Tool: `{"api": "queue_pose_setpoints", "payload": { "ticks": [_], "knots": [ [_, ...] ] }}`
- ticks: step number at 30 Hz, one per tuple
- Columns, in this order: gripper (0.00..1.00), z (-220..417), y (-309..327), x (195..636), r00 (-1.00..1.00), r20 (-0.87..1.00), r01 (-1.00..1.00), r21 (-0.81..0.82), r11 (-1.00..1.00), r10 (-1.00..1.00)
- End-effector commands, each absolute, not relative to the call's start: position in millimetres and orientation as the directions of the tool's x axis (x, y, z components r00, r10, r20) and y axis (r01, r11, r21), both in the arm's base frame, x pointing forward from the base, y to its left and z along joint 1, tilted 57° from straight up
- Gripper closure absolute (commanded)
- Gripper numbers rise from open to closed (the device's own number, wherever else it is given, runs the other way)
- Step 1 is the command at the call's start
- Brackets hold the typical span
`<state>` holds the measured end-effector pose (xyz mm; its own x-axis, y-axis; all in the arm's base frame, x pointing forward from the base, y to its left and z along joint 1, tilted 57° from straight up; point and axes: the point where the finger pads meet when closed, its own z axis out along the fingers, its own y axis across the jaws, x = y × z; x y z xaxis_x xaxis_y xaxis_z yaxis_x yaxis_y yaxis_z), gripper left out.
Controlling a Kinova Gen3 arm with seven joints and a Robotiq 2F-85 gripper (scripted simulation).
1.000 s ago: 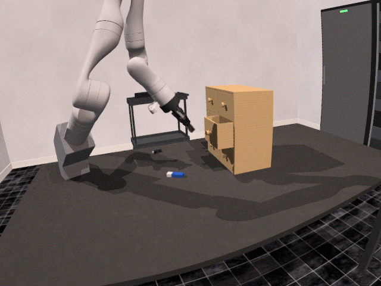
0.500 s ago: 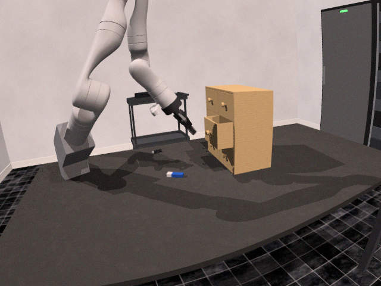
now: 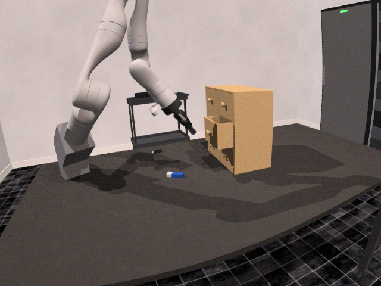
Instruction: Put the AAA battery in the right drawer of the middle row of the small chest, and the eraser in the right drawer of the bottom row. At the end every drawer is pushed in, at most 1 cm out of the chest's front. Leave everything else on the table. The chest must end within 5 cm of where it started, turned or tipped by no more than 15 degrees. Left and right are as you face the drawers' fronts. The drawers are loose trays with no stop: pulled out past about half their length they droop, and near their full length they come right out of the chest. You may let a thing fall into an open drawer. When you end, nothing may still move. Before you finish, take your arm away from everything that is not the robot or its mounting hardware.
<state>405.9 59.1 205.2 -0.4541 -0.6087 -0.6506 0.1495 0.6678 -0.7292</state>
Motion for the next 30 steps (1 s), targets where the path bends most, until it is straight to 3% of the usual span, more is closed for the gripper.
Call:
{"api": "queue_pose_setpoints", "payload": {
  "ticks": [1,30],
  "knots": [
    [1.00,205.4,61.6,407.9,-0.448,-0.657,0.149,-0.723,0.674,-0.606],
    [1.00,205.6,56.8,406.9,-0.450,-0.658,0.152,-0.723,0.674,-0.604]
  ]
}}
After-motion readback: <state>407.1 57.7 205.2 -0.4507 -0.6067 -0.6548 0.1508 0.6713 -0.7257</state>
